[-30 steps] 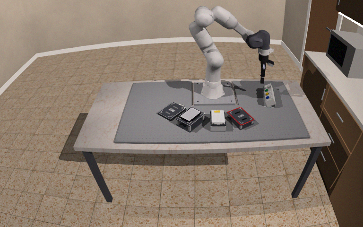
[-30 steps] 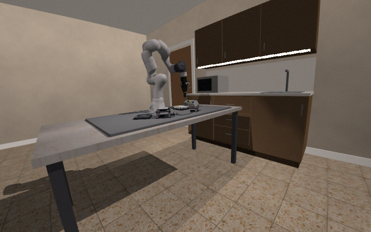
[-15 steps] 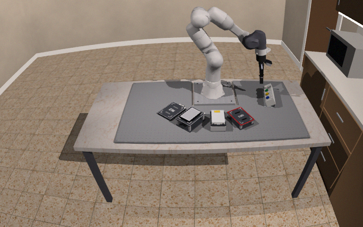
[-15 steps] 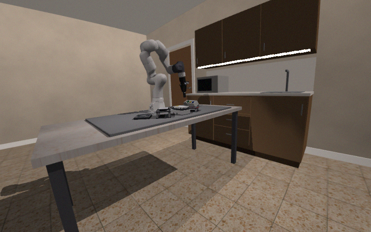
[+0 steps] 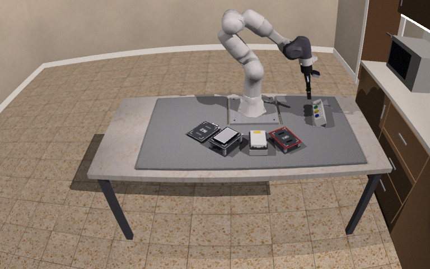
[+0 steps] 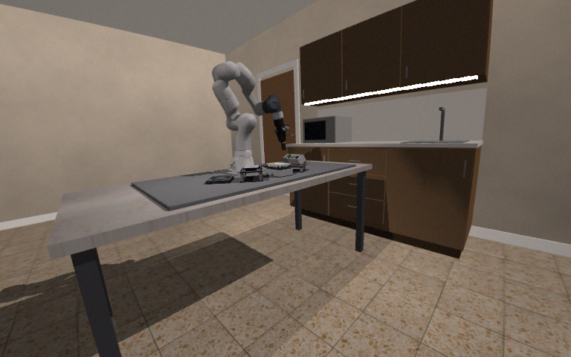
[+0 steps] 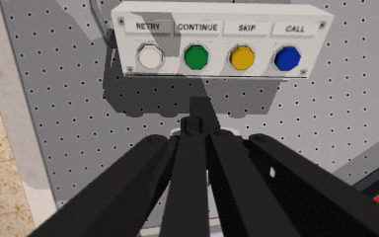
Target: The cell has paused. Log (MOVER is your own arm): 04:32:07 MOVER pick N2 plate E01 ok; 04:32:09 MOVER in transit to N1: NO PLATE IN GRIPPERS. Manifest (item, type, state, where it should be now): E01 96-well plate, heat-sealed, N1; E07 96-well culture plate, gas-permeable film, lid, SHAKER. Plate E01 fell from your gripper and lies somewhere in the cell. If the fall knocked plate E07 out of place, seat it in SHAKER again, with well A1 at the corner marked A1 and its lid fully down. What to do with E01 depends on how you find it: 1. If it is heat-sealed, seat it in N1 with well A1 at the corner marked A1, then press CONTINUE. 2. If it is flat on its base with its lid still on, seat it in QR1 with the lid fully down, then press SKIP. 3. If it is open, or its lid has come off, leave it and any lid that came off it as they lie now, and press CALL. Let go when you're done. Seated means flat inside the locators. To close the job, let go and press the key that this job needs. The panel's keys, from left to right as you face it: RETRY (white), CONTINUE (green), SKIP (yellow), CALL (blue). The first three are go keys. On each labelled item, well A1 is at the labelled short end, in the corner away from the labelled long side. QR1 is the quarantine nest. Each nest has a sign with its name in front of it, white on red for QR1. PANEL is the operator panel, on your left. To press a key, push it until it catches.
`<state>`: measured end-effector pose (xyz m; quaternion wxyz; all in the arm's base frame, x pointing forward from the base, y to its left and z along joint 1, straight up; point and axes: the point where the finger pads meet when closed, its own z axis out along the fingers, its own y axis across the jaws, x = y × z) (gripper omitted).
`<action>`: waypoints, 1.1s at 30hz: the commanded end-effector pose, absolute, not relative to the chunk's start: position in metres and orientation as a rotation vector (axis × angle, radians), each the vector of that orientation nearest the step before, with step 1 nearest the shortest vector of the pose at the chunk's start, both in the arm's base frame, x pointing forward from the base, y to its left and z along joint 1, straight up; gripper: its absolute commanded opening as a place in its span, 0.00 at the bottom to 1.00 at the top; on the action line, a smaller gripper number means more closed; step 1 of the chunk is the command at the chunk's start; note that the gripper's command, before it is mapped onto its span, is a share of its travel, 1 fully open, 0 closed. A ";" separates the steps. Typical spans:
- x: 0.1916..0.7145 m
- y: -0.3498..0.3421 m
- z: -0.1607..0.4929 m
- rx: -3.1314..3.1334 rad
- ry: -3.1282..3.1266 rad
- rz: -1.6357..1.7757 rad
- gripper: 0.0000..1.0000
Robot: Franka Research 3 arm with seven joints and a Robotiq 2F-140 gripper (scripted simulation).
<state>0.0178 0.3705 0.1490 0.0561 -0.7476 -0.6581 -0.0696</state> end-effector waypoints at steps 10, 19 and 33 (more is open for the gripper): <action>0.018 0.372 0.151 -2.247 -1.955 -0.271 0.10; 0.017 0.371 0.151 -2.237 -1.946 -0.290 0.10; 0.017 0.370 0.151 -2.234 -1.944 -0.295 0.10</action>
